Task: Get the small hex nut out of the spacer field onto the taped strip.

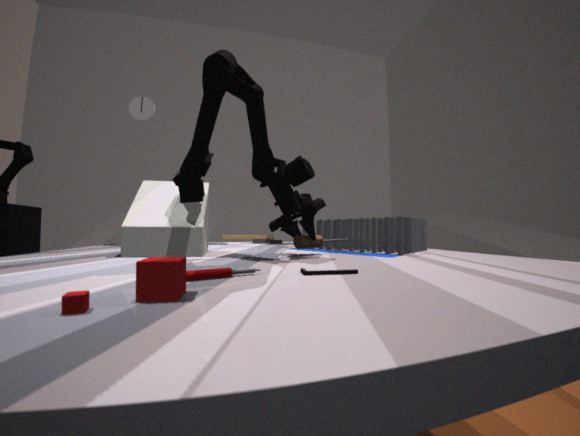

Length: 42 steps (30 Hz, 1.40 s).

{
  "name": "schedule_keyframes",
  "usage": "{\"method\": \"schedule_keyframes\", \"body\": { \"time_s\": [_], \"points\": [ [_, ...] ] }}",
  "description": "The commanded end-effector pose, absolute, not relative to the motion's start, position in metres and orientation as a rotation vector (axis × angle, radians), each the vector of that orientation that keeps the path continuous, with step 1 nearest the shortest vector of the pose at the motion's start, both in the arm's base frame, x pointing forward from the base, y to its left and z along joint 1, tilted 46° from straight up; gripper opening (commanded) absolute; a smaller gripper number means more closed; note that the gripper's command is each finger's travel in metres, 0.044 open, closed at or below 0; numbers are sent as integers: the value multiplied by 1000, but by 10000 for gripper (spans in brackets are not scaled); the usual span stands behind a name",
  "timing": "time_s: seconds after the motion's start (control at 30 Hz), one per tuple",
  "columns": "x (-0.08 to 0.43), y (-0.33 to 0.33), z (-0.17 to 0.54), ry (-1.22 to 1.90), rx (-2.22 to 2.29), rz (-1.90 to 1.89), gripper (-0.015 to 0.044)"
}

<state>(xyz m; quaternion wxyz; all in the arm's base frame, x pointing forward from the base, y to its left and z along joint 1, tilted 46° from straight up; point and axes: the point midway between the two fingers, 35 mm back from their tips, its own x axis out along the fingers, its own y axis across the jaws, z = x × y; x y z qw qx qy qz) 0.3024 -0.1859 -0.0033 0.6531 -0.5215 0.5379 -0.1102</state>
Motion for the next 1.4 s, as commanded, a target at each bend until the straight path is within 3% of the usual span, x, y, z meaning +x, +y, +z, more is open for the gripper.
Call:
{"method": "schedule_keyframes", "body": {
  "time_s": [0.0,1.37],
  "points": [
    [306,-186,-3,1218,-1182,-256,0],
    [332,-179,-13,1216,-1181,-256,0]
  ]
}}
